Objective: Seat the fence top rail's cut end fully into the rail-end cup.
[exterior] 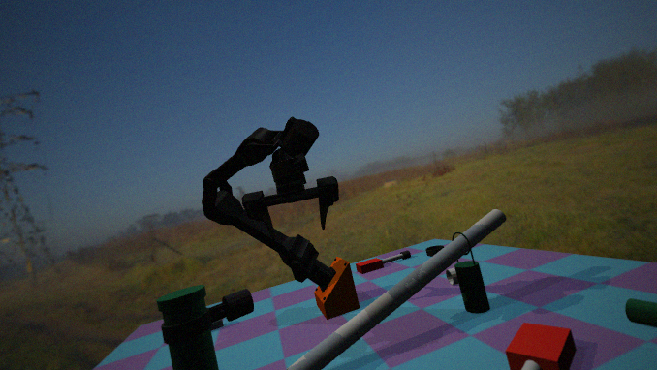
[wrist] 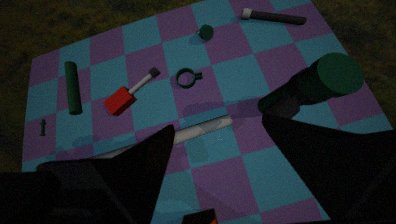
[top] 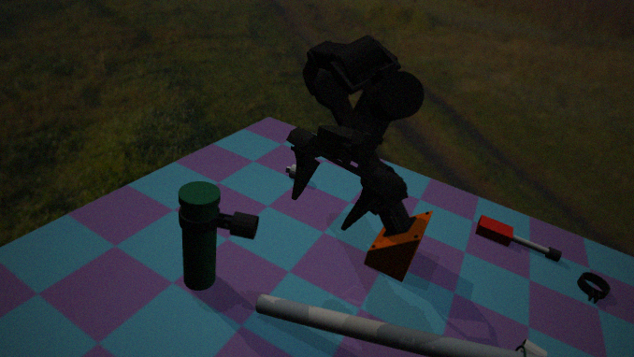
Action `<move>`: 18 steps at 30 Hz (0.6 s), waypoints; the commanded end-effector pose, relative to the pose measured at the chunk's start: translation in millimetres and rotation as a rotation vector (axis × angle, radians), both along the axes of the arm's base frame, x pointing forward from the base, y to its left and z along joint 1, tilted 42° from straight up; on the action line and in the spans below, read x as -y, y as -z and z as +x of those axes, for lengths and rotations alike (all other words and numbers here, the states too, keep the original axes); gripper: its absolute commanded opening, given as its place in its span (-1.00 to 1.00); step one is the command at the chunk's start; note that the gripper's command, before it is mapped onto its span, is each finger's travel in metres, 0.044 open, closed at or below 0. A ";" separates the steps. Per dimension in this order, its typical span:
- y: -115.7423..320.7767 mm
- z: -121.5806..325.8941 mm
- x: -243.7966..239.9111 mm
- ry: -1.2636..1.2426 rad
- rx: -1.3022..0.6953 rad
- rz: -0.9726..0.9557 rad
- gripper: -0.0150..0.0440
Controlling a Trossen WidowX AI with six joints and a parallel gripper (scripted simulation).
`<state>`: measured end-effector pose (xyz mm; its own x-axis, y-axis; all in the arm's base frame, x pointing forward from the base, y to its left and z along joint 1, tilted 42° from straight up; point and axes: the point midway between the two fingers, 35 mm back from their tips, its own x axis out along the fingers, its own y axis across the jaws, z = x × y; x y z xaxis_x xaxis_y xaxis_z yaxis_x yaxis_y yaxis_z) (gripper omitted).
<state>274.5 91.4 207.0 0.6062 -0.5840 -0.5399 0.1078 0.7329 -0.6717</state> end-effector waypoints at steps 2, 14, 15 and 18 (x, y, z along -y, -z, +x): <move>33.4 6.7 -31.9 0.032 -0.067 0.028 1.00; 16.9 12.1 -2.1 -0.167 -0.341 -0.127 1.00; 13.7 12.7 3.4 -0.209 -0.389 -0.154 1.00; 4.1 13.6 19.9 -0.342 -0.525 -0.236 1.00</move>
<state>284.8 93.6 187.1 0.4965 -0.5780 -0.6477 -0.2301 0.6318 -0.7402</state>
